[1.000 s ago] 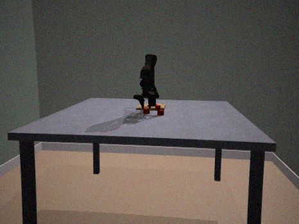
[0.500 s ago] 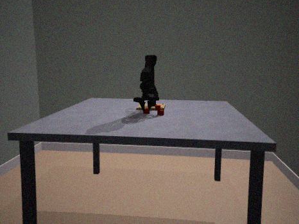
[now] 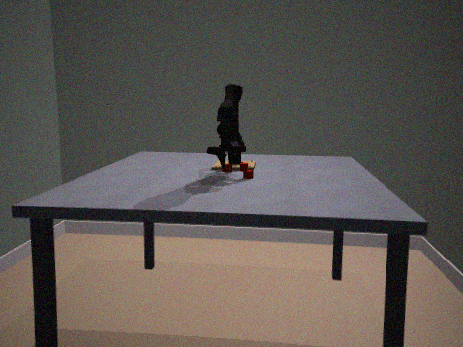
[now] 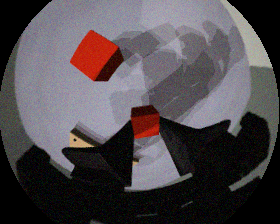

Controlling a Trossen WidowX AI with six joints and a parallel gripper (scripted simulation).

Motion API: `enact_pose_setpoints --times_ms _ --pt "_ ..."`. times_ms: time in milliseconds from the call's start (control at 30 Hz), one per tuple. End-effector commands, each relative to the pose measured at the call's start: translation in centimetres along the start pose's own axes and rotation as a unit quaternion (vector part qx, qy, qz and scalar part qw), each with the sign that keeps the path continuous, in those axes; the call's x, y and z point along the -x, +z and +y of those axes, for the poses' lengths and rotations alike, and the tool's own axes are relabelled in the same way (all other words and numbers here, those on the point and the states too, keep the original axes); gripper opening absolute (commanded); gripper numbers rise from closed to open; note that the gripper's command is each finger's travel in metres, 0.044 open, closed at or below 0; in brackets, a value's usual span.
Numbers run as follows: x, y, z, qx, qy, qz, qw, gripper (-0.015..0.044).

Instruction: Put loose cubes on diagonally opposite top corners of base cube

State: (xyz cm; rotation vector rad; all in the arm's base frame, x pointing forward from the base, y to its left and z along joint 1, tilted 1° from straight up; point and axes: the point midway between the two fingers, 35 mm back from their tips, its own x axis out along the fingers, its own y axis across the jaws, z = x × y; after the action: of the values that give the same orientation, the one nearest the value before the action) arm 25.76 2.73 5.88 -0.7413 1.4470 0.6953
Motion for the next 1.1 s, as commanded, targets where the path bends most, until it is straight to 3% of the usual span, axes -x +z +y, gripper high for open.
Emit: enact_pose_setpoints --times_ms 0,800,1067 --pt "1.3 0.2 -0.1 -0.001 -0.003 -0.003 1.000 0.0105" --pt "8.8 -0.2 0.3 -0.001 -0.003 -0.003 1.000 0.0105" --pt "9.0 1.0 0.6 0.039 -0.003 -0.004 0.999 0.0105"
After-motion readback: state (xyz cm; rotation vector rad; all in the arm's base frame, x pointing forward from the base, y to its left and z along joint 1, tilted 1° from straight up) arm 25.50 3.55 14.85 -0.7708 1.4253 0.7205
